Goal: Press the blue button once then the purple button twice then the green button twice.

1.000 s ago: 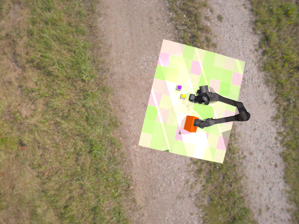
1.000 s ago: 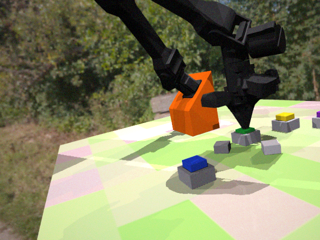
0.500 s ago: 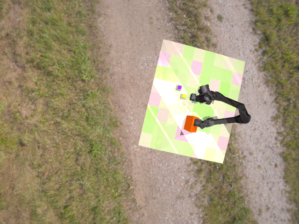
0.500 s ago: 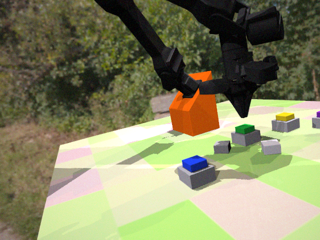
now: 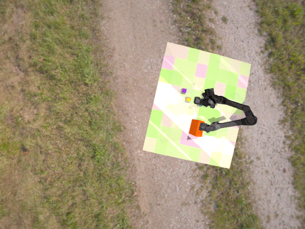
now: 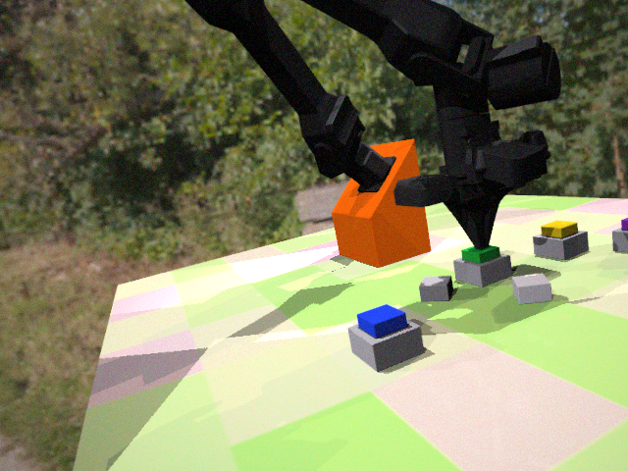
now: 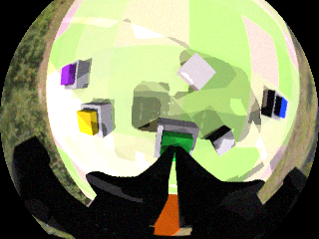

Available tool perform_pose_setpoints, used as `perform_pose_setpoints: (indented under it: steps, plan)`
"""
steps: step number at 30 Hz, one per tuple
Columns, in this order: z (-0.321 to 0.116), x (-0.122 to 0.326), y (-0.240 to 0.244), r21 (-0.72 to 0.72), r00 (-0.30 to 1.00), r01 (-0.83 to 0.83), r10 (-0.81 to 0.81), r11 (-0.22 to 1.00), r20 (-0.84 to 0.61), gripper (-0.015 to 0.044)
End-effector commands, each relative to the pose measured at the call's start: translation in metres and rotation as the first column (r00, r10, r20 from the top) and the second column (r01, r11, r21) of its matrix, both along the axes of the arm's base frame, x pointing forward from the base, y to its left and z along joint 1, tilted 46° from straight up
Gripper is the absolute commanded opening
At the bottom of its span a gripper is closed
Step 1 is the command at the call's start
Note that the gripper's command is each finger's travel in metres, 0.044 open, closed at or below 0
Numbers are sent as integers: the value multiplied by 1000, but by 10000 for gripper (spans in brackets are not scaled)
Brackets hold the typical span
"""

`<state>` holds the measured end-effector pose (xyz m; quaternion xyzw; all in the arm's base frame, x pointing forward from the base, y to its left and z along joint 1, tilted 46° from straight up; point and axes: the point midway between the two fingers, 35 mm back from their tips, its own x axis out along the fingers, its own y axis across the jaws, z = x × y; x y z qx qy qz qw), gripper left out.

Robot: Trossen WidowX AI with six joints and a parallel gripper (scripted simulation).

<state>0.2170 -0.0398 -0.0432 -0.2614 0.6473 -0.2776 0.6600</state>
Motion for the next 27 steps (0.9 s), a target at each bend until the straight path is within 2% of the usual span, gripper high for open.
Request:
perform_pose_setpoints:
  steps: [1,21,27]
  plan:
    - [-3,-2,-5,-8,1000,-4,3,1000,-7,20]
    - [-3,-2,-5,-8,1000,-3,3,1000,-7,20]
    - [20,-2,18,-7,1000,-3,3,1000,-7,20]
